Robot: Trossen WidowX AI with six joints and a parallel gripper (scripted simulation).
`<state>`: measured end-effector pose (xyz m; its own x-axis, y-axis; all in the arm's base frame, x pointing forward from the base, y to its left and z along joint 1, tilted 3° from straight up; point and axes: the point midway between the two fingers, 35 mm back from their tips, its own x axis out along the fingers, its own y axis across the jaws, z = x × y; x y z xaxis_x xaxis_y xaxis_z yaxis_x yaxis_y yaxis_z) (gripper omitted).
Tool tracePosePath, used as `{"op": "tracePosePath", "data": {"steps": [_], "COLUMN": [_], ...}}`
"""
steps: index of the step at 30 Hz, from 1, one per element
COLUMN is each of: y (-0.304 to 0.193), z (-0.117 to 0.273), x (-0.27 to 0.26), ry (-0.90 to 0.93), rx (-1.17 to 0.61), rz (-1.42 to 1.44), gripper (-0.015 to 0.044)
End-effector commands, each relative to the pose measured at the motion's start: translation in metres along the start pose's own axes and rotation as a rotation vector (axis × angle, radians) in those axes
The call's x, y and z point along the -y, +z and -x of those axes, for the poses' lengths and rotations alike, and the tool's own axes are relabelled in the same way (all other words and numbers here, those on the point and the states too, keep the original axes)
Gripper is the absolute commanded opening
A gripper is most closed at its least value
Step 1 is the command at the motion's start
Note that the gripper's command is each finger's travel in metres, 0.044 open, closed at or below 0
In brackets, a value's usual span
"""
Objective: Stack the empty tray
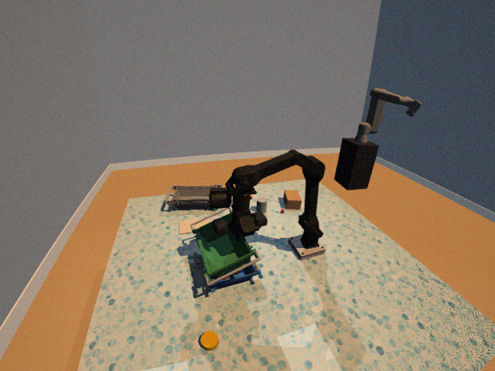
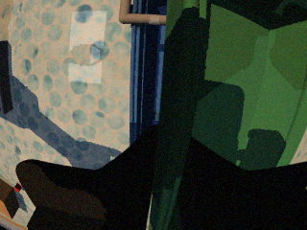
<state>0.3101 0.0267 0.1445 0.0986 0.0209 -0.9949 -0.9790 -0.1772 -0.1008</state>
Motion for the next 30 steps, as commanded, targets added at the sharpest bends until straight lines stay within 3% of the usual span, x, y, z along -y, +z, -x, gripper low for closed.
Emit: {"op": "tracePosePath", "data": {"steps": [1,30], "y": [0.0001,0.0002], "z": [-0.0064,-0.0139], "x": [-0.0057,-0.0095], "ry": [0.018,0.018], "rx": [0.0,0.0], "rz": [0.0,0.0], "gripper": [0.0,0.0]}}
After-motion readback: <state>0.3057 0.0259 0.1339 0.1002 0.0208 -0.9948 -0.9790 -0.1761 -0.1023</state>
